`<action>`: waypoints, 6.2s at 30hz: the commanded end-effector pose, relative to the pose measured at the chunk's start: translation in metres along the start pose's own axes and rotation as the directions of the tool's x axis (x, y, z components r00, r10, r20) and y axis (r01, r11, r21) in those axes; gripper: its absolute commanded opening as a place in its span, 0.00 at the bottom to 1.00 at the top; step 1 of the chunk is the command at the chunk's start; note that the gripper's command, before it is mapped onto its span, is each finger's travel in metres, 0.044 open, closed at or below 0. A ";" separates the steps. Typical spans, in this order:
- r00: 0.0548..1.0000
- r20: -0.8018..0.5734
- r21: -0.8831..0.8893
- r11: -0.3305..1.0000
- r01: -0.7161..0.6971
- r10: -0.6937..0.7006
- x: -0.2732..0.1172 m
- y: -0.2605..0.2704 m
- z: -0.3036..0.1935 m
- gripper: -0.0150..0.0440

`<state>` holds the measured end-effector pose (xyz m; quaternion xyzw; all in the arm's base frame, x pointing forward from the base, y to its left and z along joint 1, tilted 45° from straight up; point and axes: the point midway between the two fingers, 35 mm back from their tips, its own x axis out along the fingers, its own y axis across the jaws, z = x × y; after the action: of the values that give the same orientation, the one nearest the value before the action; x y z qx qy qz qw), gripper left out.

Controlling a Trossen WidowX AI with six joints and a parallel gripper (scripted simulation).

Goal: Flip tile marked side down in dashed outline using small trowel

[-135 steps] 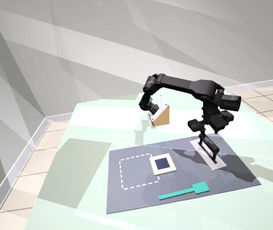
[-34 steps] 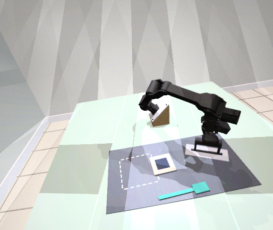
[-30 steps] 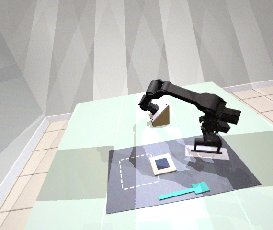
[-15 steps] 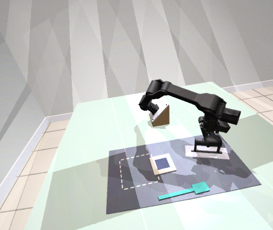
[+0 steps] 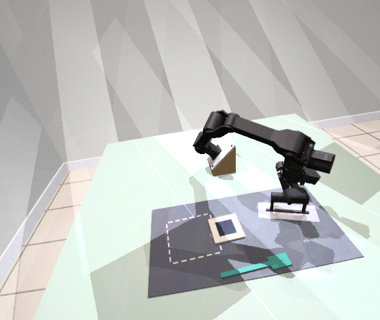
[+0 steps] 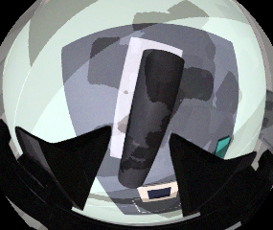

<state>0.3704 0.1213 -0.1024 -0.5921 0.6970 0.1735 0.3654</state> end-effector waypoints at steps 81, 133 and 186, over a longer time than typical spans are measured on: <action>1.000 0.003 0.637 -0.771 -0.002 0.000 -0.043 0.000 0.004 0.71; 1.000 0.003 -0.087 -0.996 -0.001 -0.001 -0.004 -0.002 0.007 0.71; 1.000 0.002 0.471 -0.882 -0.002 -0.001 0.002 -0.001 0.007 0.47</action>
<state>0.3743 0.1255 -0.1076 0.2410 0.3123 -0.6450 0.6544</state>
